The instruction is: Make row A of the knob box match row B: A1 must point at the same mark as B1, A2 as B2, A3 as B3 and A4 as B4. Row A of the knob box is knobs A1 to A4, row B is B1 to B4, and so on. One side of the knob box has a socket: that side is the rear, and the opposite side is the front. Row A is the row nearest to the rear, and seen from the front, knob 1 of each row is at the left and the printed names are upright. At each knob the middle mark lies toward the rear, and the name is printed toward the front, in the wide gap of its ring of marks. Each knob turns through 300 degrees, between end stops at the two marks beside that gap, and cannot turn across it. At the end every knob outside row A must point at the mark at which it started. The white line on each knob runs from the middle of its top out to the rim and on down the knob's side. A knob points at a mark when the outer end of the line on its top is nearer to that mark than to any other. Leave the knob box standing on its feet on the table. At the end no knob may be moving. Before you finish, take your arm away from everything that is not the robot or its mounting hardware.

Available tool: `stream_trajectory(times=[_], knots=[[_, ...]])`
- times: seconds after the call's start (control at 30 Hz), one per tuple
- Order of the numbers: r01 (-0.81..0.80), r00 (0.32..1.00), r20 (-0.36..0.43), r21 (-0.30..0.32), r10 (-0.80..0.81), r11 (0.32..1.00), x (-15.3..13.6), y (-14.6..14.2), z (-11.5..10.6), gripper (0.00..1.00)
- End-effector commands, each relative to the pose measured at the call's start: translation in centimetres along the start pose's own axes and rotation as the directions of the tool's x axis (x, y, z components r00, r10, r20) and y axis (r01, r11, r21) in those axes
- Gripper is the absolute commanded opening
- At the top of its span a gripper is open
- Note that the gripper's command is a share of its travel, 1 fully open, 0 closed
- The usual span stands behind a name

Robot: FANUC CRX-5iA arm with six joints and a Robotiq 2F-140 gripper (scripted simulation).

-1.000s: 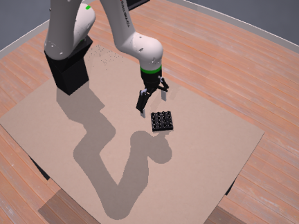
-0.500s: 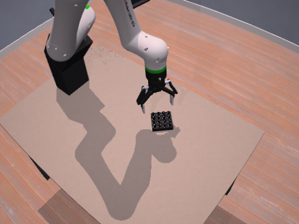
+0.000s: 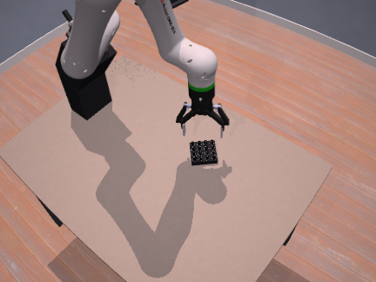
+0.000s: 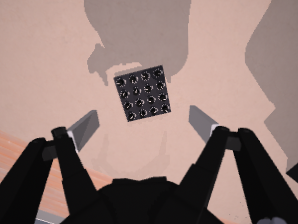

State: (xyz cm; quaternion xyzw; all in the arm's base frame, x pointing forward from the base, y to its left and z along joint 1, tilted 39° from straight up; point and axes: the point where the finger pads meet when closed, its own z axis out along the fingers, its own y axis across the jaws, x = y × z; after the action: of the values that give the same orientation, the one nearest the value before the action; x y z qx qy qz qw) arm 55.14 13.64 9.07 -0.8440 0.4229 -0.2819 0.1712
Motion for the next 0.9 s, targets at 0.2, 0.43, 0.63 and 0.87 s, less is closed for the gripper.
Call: stream_trajectory(times=[0.2,0.43,0.63,0.87], knots=[[-0.327,0.945,-0.017,0.018,0.328,0.945,-0.8,-1.2,0.1,1.0],[-0.509,0.86,-0.012,0.017,0.509,0.861,-1.4,-1.8,0.2,1.0],[-0.656,0.755,-0.009,0.014,0.656,0.755,-2.0,-2.3,0.3,1.0],[-0.789,0.615,-0.007,0.009,0.789,0.615,-2.8,-2.9,0.3,1.0]])
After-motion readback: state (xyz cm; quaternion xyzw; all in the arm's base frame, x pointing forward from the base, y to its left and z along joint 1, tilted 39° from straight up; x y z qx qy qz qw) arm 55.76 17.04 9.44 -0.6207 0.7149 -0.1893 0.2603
